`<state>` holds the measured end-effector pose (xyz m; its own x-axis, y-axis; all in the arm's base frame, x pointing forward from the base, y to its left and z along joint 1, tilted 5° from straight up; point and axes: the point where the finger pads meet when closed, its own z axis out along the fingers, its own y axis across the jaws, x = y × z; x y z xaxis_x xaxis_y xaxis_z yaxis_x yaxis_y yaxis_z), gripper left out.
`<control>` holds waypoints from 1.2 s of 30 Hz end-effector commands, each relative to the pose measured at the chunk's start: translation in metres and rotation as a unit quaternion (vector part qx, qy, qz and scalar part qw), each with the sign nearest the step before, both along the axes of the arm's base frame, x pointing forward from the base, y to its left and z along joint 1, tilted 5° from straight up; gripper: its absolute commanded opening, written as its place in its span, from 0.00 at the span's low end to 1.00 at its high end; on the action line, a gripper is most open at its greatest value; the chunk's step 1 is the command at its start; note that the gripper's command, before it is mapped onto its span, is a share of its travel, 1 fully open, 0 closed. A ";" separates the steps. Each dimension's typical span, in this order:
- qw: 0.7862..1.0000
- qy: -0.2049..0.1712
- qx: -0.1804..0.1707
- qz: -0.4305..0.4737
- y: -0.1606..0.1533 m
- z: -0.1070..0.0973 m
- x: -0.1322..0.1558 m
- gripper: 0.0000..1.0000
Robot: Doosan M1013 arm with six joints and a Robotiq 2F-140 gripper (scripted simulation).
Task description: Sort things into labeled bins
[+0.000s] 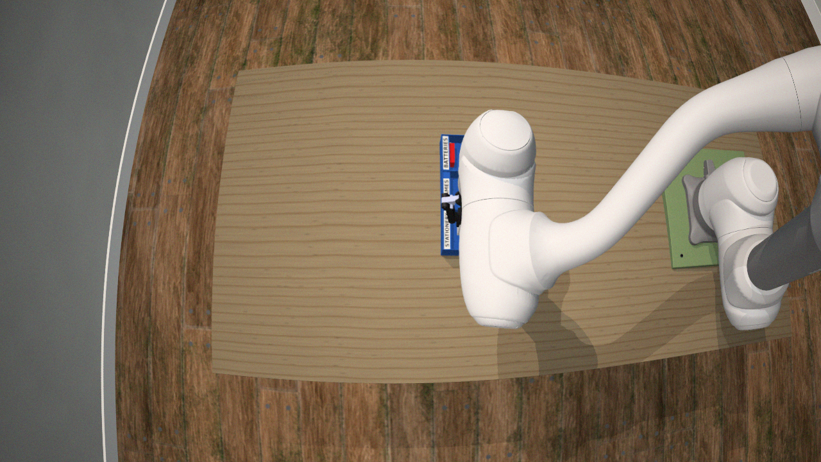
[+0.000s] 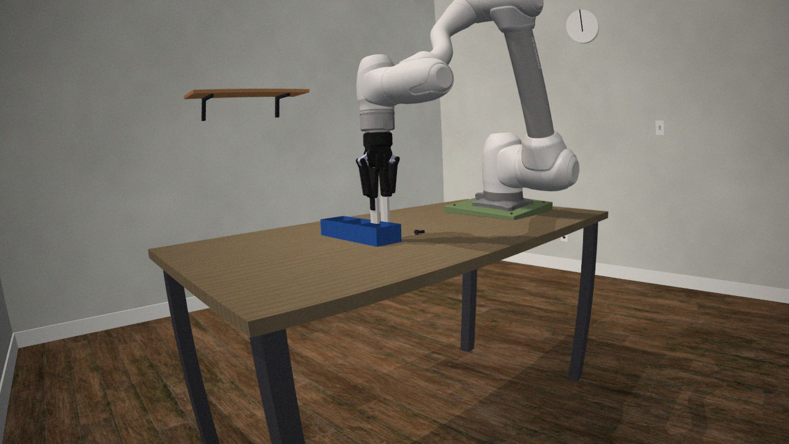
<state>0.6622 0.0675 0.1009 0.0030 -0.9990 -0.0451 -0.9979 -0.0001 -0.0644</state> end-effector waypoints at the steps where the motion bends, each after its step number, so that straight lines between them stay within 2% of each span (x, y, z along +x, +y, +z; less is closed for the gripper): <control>1: 1.000 0.000 0.000 0.000 0.000 0.004 0.000 0.18; 5: 1.000 0.000 0.000 0.000 0.000 0.006 0.000 0.18; 8: 1.000 0.000 0.000 0.000 -0.001 0.018 -0.001 0.18; 13: 1.000 0.000 0.000 0.000 -0.001 0.018 -0.001 0.18; 14: 1.000 0.000 0.000 0.000 -0.001 0.022 -0.001 1.00; 20: 1.000 0.000 0.000 0.000 -0.002 0.046 -0.003 1.00; 22: 1.000 0.000 0.000 0.000 -0.002 0.046 -0.003 1.00; 36: 1.000 0.000 0.000 0.000 -0.005 0.102 -0.007 1.00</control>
